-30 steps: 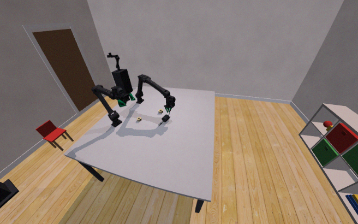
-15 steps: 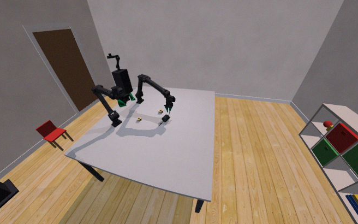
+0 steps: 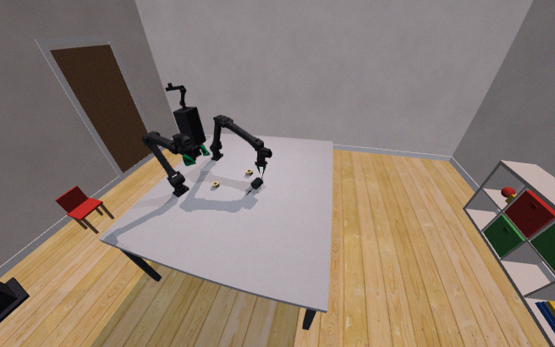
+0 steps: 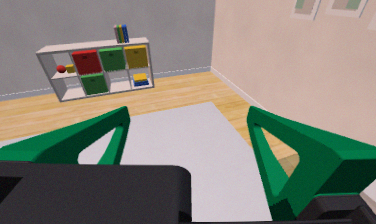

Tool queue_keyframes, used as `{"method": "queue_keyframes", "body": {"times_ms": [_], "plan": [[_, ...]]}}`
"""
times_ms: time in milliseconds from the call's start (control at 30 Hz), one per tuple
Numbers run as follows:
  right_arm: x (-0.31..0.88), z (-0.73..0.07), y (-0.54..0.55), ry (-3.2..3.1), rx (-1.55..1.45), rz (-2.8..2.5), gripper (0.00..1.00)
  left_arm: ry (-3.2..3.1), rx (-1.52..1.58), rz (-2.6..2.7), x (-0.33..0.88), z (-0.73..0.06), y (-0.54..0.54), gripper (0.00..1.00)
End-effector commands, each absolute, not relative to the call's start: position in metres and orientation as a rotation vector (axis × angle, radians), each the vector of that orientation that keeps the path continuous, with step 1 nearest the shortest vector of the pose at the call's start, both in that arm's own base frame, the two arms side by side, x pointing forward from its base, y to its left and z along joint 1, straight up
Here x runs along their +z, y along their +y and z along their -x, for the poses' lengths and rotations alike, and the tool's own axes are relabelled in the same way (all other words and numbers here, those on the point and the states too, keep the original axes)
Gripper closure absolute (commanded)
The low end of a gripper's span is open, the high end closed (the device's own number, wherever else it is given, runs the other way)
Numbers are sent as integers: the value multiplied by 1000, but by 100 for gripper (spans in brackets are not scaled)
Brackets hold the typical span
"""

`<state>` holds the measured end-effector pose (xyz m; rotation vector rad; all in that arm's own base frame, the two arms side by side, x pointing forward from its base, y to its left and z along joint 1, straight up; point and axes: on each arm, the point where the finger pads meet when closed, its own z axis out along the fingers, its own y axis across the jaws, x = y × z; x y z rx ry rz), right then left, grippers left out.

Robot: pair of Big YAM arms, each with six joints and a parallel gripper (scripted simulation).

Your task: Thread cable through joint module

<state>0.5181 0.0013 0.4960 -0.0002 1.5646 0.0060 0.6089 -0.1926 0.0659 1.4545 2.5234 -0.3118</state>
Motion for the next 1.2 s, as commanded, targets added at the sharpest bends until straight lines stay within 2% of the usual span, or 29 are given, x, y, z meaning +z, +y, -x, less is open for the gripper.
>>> {"method": "queue_keyframes", "body": {"times_ms": [0,367,1167], "plan": [[545,-520,5,1477,16,0,0,2411,-282,-1589,69,-609,-186,68],[545,-520,5,1477,16,0,0,2264,-267,-1800,53,-609,-188,68],[545,-520,5,1477,16,0,0,2314,-277,-1763,25,-606,-186,68]]}}
